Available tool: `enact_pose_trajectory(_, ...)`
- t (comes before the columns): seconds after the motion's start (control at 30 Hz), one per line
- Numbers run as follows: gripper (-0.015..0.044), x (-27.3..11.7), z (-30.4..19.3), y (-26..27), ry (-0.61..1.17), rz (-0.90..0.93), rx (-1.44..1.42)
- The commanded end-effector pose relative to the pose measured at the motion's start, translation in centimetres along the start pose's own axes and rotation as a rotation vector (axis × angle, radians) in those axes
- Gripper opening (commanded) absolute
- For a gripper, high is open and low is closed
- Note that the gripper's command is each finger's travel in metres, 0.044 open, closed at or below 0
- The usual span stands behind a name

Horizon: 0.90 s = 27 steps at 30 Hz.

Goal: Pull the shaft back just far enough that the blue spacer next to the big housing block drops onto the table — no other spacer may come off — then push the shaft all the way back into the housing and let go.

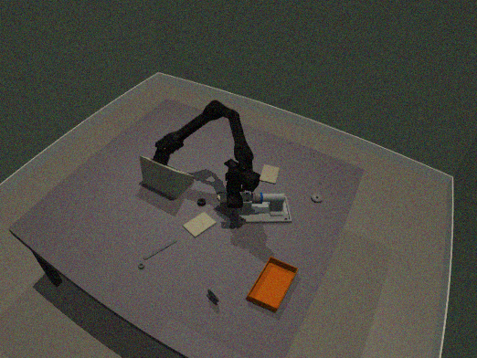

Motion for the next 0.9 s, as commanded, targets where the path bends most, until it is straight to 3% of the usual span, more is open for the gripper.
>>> enact_pose_trajectory(0.0, 0.0000, -0.02, -0.18, -0.09, 0.001, -0.004, 0.001)
enact_pose_trajectory(0.87, 0.0000, -0.02, -0.48, -0.16, 0.001, -0.004, 0.001)
Point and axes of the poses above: the point midway between the two fingers, 35 mm back from their tips, its own x axis out along the fingers, its own y axis across the jaws, z = x × y, the point moved 10 cm from there along -x, back along the fingers, and after that the axes turned 13 degrees about x, right-handed, at the moved point
